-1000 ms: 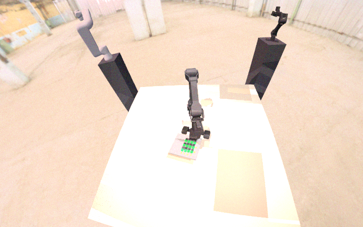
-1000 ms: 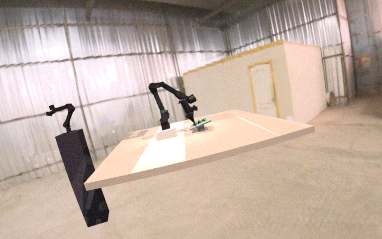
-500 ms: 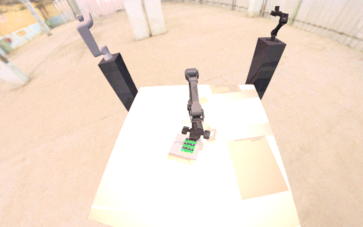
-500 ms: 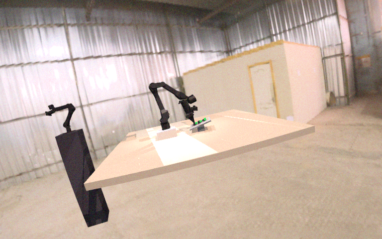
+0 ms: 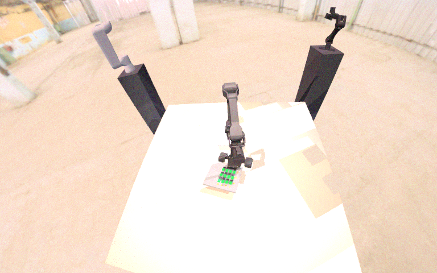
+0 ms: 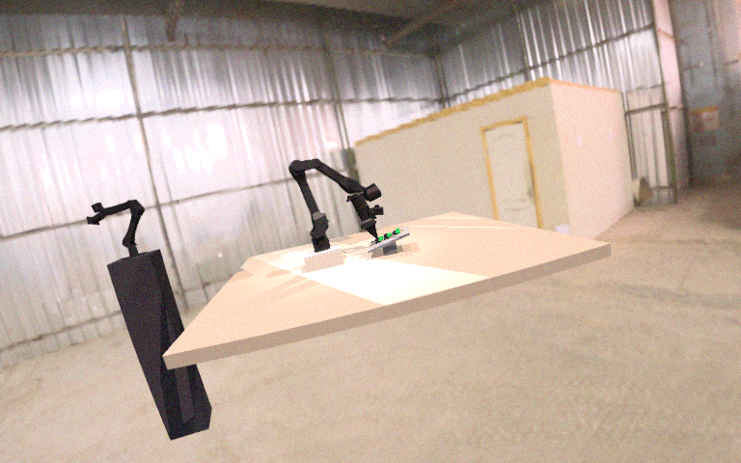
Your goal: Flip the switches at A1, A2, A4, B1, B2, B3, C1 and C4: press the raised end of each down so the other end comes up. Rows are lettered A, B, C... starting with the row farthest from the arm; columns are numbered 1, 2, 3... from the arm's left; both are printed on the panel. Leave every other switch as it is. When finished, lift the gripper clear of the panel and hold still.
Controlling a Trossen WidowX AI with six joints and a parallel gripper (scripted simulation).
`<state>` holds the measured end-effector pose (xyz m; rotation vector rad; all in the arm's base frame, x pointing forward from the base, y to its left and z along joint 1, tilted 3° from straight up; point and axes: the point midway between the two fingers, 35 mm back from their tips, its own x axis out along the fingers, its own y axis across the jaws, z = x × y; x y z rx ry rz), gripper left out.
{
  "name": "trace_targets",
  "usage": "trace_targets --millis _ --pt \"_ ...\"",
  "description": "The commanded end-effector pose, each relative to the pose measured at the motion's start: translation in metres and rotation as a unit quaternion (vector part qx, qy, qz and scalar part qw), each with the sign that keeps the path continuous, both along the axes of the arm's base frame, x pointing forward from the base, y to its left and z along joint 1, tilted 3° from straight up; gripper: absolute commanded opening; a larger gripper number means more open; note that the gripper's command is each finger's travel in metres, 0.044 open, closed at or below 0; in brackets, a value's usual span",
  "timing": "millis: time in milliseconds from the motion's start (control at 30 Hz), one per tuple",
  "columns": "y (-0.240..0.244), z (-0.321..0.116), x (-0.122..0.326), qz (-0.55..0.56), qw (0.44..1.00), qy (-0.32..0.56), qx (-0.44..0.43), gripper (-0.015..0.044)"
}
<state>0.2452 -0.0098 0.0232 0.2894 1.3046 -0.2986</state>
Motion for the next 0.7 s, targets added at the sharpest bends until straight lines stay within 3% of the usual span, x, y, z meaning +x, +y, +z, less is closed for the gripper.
trace_targets --millis 0,133,267,500,667 --pt "-0.001 -0.001 0.000 0.000 1.000 0.000 -0.002 0.0000" --pt "0.000 0.010 0.000 0.000 1.000 0.002 0.001 0.0000" --pt "0.002 0.060 -0.012 0.000 1.000 0.011 0.003 0.0000" --pt "0.000 0.063 -0.013 0.000 1.000 0.012 0.003 0.0000" --pt "-0.043 0.064 -0.015 0.000 1.000 0.013 0.002 0.0000"
